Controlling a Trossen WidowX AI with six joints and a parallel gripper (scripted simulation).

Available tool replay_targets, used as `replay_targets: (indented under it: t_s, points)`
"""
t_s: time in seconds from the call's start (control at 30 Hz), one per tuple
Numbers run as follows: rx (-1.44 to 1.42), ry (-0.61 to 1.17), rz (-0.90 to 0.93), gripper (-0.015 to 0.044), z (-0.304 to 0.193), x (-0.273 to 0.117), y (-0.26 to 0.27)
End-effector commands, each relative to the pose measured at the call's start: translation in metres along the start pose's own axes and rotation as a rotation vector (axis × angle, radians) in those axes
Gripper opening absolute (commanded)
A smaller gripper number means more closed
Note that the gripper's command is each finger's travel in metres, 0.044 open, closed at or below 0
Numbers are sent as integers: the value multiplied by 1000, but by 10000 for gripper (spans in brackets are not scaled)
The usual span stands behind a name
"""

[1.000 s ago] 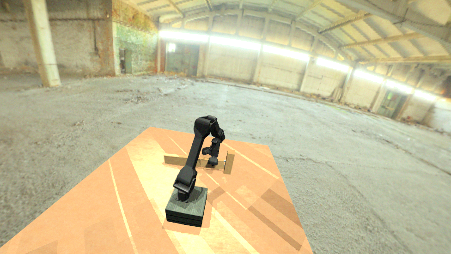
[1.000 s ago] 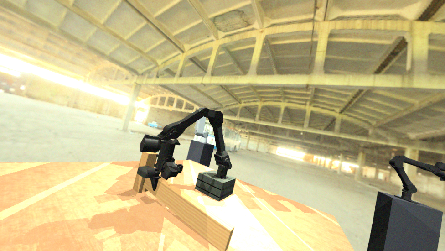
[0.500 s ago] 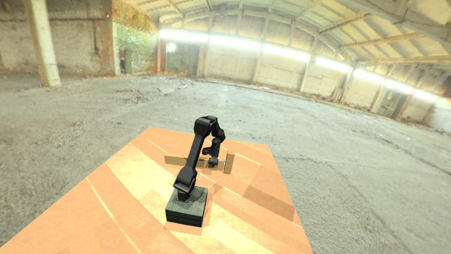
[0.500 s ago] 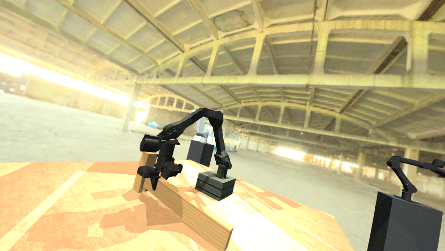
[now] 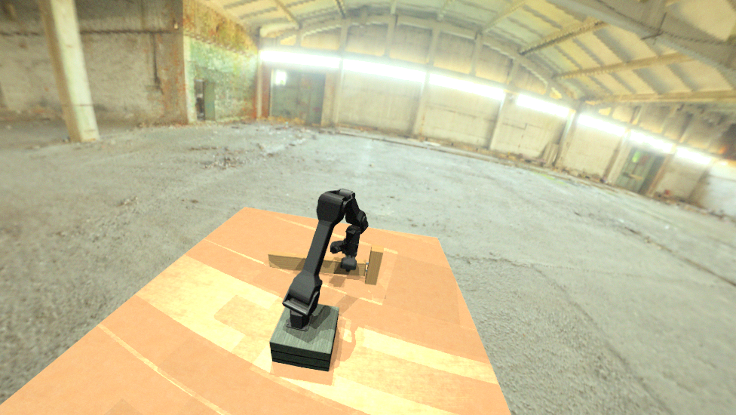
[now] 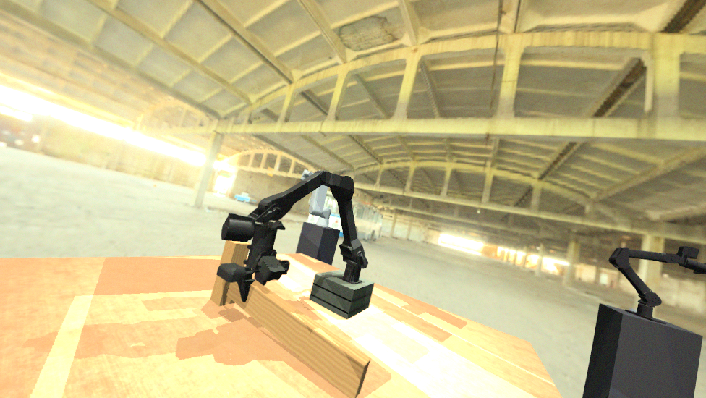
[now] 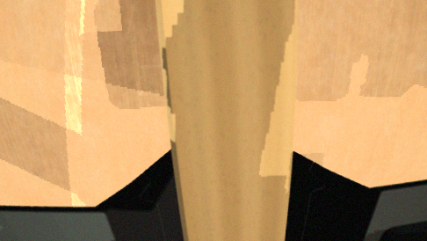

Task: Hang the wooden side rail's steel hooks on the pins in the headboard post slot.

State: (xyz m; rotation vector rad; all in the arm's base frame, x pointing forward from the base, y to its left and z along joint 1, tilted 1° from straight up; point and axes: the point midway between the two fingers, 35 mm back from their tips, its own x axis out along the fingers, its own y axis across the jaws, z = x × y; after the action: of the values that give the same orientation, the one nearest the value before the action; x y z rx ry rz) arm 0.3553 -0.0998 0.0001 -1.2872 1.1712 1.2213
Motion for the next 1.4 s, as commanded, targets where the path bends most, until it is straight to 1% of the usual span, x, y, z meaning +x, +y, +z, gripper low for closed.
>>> replay_targets:
  t_s: [0.0,1.37]
  points:
    - [-4,6,-9,0,-2,-4,-2]
    - [-4,6,-9,0,-6,-1,-2]
